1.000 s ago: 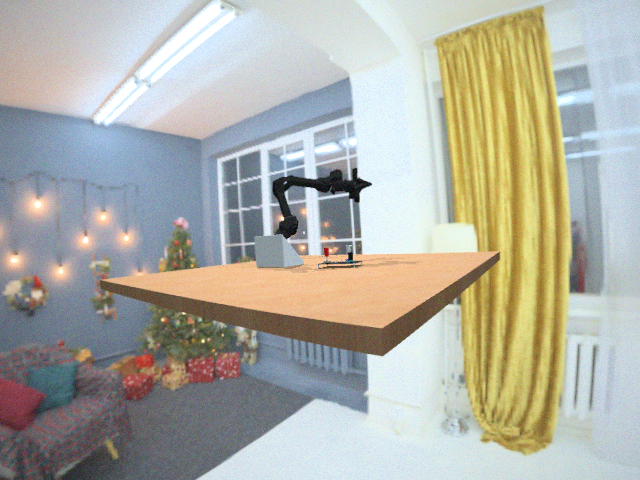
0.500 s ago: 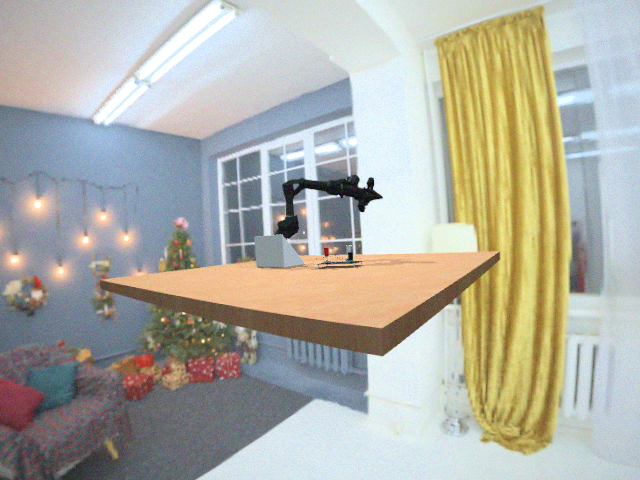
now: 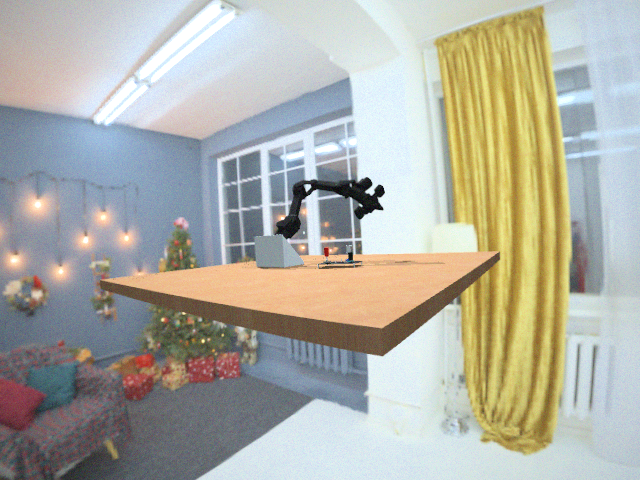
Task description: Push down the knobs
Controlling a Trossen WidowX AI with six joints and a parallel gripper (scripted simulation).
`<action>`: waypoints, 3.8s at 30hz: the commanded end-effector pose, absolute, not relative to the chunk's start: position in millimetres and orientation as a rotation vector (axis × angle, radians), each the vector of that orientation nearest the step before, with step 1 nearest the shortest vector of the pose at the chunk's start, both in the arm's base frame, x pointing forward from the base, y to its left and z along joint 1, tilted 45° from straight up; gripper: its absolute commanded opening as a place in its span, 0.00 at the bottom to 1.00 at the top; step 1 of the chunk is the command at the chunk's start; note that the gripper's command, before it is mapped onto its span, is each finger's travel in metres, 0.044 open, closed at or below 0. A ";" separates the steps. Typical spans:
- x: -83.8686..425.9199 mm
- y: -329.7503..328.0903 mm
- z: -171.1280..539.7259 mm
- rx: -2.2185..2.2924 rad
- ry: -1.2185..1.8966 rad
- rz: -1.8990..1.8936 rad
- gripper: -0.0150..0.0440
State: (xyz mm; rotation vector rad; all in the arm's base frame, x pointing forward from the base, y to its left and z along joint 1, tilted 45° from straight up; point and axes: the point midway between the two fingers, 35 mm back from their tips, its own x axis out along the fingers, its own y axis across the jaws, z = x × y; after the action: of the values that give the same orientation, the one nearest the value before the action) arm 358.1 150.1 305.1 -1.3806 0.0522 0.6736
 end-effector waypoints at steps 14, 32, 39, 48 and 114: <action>377.6 92.5 176.8 -1.195 0.499 0.953 0.25; 346.5 30.7 78.2 -0.742 0.882 1.148 0.25; 327.3 12.0 52.4 -0.512 0.991 1.188 0.25; 302.3 -6.8 29.3 -0.188 1.087 1.209 0.25; 292.6 21.6 -8.7 -0.093 1.104 1.209 0.25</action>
State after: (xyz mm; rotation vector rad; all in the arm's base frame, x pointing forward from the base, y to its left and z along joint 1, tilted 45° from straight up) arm 292.4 20.1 -8.0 -0.1003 1.1053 1.2111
